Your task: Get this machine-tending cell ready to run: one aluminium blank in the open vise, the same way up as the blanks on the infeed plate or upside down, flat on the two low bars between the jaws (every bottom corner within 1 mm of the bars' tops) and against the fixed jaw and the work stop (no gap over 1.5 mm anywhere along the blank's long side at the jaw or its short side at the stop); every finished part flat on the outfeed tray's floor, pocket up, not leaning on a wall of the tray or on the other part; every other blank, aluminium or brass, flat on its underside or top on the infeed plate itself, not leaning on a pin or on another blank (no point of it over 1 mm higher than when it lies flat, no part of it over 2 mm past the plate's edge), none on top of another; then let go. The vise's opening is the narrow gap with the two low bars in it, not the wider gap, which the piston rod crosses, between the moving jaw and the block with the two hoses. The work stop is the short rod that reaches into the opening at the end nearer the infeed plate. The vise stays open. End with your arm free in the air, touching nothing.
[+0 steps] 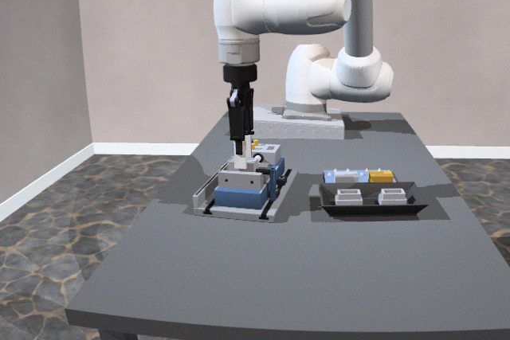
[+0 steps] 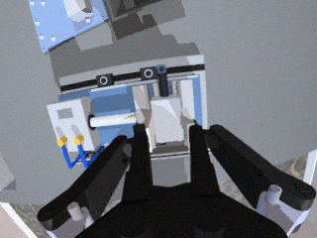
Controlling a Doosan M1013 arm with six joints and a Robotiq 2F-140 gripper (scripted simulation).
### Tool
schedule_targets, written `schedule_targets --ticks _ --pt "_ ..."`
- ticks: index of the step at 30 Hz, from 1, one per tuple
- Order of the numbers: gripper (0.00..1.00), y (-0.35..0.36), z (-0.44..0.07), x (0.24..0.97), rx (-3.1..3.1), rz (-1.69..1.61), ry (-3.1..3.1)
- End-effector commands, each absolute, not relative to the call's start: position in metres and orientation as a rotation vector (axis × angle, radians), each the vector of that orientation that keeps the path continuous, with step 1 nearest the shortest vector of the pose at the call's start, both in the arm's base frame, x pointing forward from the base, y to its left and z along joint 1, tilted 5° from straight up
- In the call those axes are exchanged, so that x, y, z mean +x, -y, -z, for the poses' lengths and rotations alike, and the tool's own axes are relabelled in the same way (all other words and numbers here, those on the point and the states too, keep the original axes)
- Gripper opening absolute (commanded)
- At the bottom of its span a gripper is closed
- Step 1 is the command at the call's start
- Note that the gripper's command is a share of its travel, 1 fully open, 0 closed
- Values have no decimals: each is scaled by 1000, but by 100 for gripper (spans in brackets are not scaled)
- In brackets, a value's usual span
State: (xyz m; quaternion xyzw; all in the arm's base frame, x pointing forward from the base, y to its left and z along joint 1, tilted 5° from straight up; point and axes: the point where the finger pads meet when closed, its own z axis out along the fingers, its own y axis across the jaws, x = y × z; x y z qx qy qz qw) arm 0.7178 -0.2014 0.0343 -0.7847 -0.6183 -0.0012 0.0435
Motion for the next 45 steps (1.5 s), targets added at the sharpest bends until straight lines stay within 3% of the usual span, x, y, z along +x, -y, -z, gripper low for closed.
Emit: schedule_targets --ticks 1,2,45 --pt "0 201 -35 718 -2399 4 1891" --pt "40 201 -35 718 -2399 4 1891" --pt "40 202 -38 718 -2399 4 1891"
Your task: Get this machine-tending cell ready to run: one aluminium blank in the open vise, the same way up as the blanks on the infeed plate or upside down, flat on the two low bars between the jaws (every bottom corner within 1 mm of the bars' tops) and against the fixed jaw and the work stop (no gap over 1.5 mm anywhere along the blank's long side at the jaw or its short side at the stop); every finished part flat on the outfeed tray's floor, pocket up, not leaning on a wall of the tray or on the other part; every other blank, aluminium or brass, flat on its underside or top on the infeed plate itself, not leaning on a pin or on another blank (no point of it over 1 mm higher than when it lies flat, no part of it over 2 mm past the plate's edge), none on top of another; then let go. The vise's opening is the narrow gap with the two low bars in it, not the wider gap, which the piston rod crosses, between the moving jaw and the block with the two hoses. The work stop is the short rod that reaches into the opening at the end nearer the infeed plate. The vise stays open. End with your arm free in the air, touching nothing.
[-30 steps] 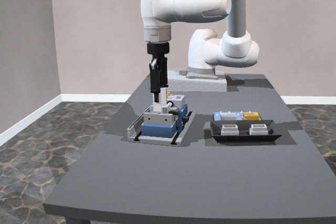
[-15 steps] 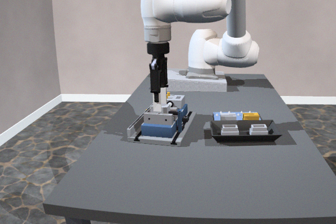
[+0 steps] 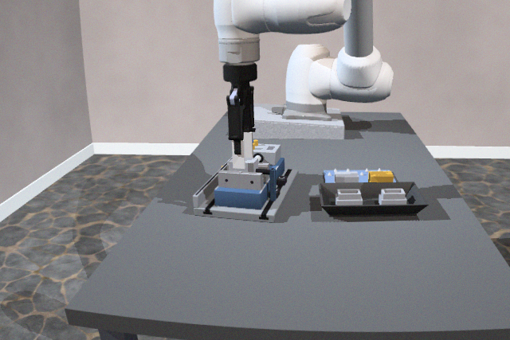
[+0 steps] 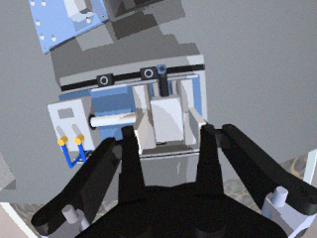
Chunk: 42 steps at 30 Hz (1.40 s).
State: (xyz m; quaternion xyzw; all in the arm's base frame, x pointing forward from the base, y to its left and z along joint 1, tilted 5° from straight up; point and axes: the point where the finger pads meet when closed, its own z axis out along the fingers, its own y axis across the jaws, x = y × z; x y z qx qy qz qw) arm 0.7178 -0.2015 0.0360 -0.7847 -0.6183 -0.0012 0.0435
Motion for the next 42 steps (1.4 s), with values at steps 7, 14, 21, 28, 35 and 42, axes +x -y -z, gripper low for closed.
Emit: schedule_targets --ticks 7,14,21,28,35,42 --pt "40 203 -51 719 -2399 4 1891" --pt "40 204 -66 719 -2399 4 1891" --pt "40 205 -88 721 -2399 4 1891" --pt "40 206 -101 721 -2399 4 1891" --pt "40 207 -111 722 -2399 4 1891" --pt "0 207 -113 722 -2399 4 1891"
